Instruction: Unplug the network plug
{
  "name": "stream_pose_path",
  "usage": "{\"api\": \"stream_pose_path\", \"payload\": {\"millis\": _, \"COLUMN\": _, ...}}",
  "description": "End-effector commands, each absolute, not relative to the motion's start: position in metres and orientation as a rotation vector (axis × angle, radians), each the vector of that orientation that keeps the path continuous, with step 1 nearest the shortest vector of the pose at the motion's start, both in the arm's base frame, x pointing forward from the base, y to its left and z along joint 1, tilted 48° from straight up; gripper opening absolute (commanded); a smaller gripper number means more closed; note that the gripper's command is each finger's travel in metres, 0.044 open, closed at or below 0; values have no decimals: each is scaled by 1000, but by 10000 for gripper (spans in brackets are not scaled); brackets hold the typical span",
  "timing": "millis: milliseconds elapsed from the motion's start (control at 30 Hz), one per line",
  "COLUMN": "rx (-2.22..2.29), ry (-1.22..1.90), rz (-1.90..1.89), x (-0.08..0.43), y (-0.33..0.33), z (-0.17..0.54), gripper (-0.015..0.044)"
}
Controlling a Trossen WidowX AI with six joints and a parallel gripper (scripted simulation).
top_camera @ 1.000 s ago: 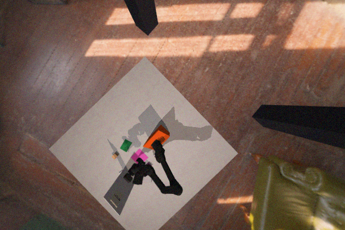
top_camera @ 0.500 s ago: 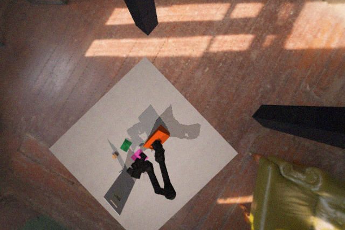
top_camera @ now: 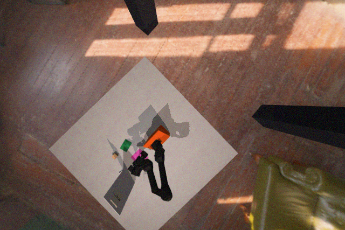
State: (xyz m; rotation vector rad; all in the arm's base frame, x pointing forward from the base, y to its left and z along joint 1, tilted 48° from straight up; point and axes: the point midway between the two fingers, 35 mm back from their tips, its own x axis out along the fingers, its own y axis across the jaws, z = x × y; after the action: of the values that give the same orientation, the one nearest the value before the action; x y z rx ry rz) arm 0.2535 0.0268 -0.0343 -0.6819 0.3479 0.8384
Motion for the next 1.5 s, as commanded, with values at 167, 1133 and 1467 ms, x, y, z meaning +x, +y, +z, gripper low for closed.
{"api": "stream_pose_path", "payload": {"millis": 167, "rx": -675, "ry": 356, "rz": 844, "x": 253, "y": 31, "z": -40, "gripper": 0}}
{"api": "stream_pose_path", "payload": {"millis": 1133, "rx": -677, "ry": 360, "rz": 846, "x": 256, "y": 44, "z": -54, "gripper": 0}}
{"api": "stream_pose_path", "payload": {"millis": 1467, "rx": -677, "ry": 360, "rz": 846, "x": 256, "y": 49, "z": -58, "gripper": 0}}
